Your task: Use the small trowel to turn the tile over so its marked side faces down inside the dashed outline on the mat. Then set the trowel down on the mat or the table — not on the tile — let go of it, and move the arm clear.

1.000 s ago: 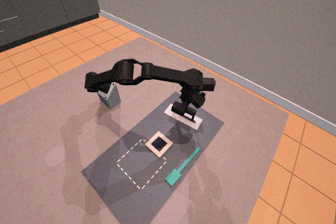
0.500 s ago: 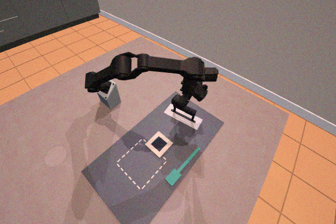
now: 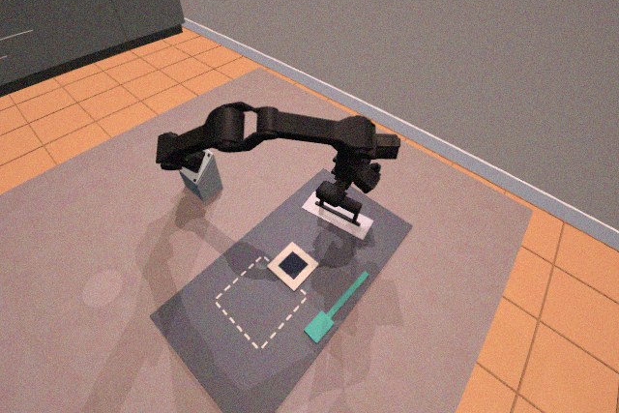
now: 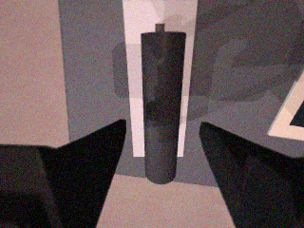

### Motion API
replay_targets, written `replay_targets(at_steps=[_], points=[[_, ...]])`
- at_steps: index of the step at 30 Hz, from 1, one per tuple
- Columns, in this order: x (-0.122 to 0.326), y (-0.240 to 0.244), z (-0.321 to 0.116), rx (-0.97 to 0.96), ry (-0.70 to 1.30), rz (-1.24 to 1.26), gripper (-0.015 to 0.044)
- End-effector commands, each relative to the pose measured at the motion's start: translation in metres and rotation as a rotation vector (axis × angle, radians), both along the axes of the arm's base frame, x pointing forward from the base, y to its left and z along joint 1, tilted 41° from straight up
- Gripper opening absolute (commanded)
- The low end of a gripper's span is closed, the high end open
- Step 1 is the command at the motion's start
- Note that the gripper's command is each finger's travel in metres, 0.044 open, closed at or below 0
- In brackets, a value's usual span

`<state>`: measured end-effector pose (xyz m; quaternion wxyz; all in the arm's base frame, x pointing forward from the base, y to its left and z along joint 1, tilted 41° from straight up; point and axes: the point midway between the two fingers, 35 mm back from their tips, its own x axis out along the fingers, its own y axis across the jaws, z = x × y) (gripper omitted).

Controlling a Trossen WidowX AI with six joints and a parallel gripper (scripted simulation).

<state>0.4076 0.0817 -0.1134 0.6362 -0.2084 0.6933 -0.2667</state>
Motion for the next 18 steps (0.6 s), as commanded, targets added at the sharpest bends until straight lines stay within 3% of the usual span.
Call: replay_targets(at_steps=[1,16,18], points=[[0.000,-0.003,-0.004,-0.002,0.004,0.013,0.0270],[-0.001,-0.016,-0.020,0.000,0.020,0.033,0.0270],[-0.001,-0.016,-0.020,0.000,0.020,0.033,0.0217]])
